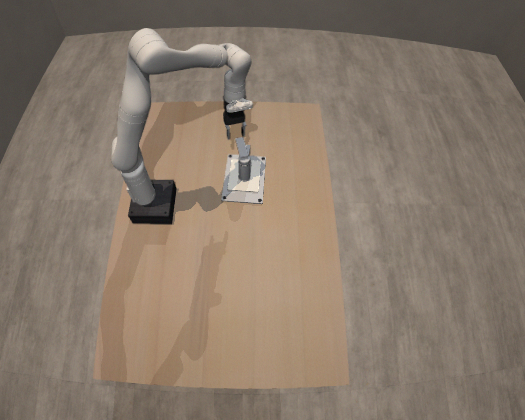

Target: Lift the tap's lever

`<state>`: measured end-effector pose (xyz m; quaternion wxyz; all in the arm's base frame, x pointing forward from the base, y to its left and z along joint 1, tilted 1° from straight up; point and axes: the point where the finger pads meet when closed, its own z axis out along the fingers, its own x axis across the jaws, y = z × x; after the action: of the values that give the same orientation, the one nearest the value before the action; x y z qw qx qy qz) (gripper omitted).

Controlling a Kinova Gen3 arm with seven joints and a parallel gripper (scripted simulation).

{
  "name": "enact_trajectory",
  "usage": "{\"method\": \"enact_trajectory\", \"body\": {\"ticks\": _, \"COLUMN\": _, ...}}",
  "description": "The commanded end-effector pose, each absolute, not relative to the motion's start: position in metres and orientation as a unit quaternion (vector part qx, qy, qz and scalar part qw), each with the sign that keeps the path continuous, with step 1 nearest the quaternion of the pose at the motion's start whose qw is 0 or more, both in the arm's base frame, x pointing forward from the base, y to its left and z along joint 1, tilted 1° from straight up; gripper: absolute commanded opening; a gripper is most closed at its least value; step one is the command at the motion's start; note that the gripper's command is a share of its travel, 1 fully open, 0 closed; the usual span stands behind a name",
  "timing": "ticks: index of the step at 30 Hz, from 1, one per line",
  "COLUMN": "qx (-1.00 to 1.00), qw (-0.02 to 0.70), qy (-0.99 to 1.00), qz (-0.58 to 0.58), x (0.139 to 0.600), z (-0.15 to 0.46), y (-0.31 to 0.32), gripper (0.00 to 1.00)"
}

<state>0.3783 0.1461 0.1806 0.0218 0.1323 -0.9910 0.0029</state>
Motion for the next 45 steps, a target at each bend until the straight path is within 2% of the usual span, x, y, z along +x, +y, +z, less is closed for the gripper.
{"method": "enact_trajectory", "body": {"ticks": 1, "qx": 0.109, "qw": 0.010, "qy": -0.994, "qz": 0.002, "x": 0.390, "z": 0.172, "y": 0.169, "gripper": 1.00}}
{"method": "enact_trajectory", "body": {"ticks": 19, "qx": 0.092, "qw": 0.004, "qy": -0.996, "qz": -0.004, "x": 0.395, "z": 0.165, "y": 0.187, "gripper": 1.00}}
{"method": "enact_trajectory", "body": {"ticks": 20, "qx": 0.092, "qw": 0.004, "qy": -0.996, "qz": -0.004, "x": 0.395, "z": 0.165, "y": 0.187, "gripper": 0.00}}
{"method": "enact_trajectory", "body": {"ticks": 45, "qx": 0.092, "qw": 0.004, "qy": -0.996, "qz": -0.004, "x": 0.395, "z": 0.165, "y": 0.187, "gripper": 0.00}}
